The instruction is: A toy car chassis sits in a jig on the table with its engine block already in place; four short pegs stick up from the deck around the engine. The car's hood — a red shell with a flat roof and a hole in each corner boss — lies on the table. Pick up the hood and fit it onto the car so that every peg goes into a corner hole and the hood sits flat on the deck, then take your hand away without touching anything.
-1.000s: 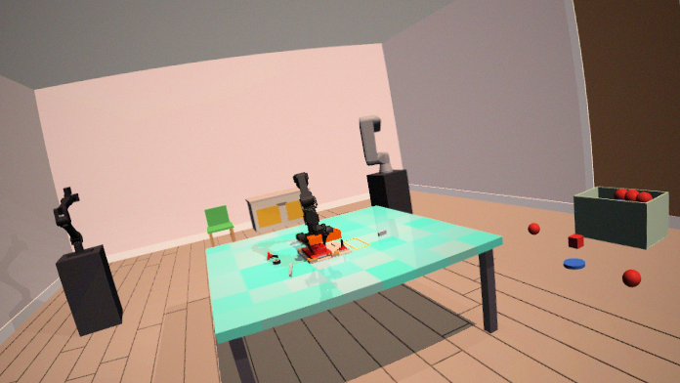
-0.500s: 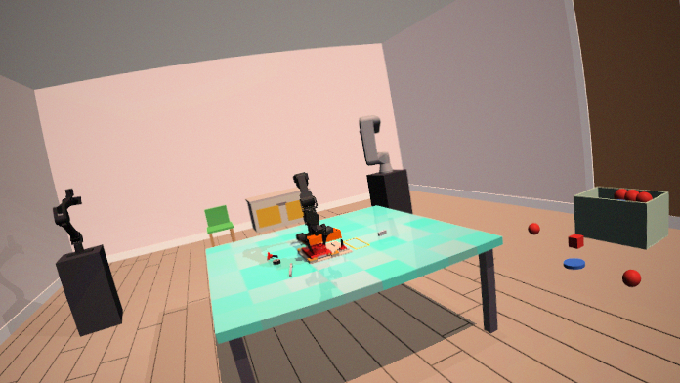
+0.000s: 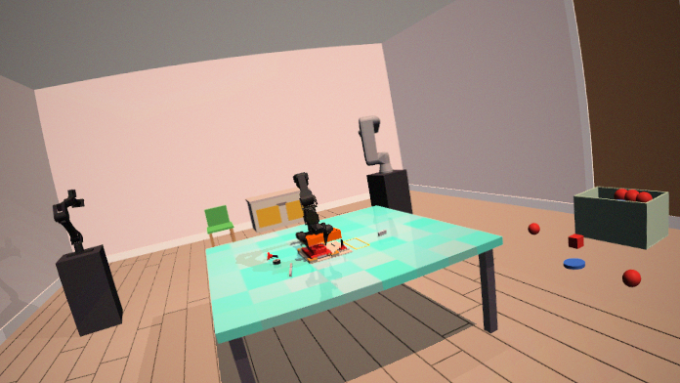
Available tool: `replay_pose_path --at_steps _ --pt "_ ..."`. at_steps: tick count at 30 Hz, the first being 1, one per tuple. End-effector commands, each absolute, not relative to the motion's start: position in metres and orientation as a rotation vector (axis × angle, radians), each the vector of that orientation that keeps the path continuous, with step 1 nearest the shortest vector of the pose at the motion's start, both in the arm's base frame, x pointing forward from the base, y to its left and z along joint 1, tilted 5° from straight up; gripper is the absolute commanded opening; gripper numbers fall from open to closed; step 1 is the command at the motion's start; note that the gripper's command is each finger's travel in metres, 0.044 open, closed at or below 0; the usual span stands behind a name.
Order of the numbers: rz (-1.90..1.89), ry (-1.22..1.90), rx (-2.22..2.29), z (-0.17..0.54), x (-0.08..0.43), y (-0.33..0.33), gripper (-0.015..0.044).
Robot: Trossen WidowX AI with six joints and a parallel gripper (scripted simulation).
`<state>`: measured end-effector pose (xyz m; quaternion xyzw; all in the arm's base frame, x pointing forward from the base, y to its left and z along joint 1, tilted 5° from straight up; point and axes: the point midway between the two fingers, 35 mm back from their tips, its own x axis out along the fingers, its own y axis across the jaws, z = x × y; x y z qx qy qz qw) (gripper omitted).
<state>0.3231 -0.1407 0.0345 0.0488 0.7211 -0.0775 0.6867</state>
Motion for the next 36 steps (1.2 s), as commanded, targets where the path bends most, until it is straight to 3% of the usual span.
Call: replay_pose_path --at_steps 1,7,36 --pt "-0.181 1.597 0.106 0.062 0.329 -0.142 0.0440" --pt "-0.182 1.602 0.105 0.099 0.329 -0.139 0.0440" --pt "-0.182 1.602 0.105 0.099 0.329 -0.139 0.0440"
